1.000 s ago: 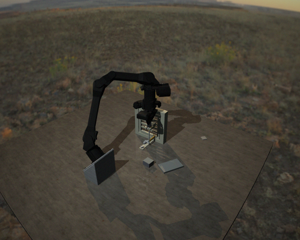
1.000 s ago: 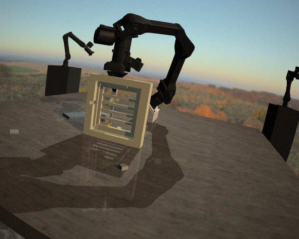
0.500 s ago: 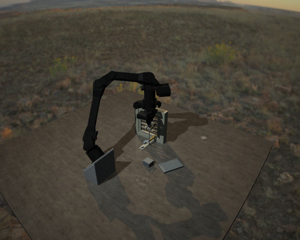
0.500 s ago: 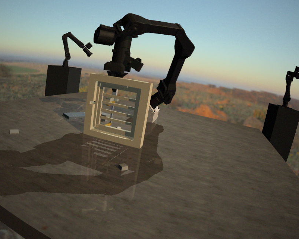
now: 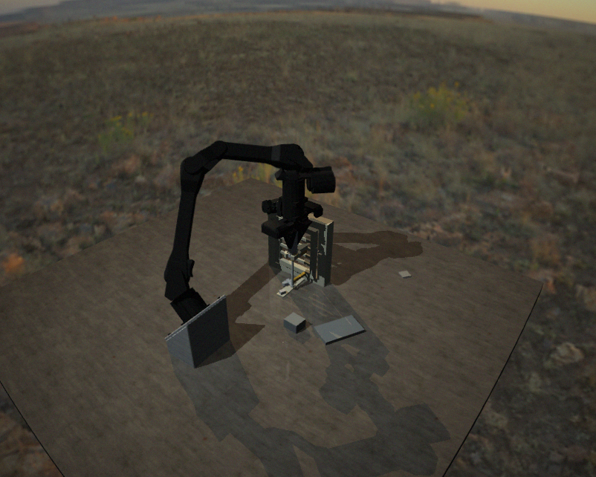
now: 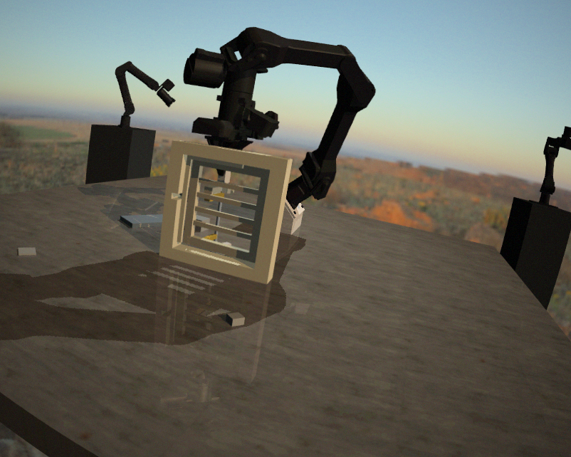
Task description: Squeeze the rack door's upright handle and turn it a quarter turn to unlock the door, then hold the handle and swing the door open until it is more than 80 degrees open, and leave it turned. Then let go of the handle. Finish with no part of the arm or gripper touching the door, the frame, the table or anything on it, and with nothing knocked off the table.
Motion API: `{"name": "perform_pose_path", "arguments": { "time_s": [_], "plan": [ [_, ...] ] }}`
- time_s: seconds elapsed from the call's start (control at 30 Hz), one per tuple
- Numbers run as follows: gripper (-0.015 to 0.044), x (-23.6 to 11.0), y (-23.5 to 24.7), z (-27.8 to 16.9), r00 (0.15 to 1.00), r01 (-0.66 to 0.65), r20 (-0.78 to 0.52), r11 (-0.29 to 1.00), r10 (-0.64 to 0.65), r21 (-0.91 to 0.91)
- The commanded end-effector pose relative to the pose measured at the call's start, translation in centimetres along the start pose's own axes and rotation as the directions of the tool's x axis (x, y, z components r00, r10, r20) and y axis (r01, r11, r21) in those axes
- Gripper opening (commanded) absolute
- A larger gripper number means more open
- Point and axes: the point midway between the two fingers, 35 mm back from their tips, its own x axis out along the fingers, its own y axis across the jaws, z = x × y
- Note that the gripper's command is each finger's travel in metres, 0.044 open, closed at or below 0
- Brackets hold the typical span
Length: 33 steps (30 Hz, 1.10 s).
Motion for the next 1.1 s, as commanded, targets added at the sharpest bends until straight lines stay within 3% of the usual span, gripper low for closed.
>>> {"name": "perform_pose_path", "arguments": {
  "time_s": [0.0, 0.5, 1.07],
  "plan": [
    [0.0011, 0.0, 0.3, 0.2, 1.0, 0.004, 0.0, 0.997, -0.004, 0.076],
    [0.0011, 0.0, 2.6, 1.6, 1.0, 0.002, 0.001, 0.923, -0.003, 0.386],
    [0.0011, 0.0, 5.4, 4.6, 1.0, -0.001, 0.002, 0.739, -0.001, 0.674]
  ]
}}
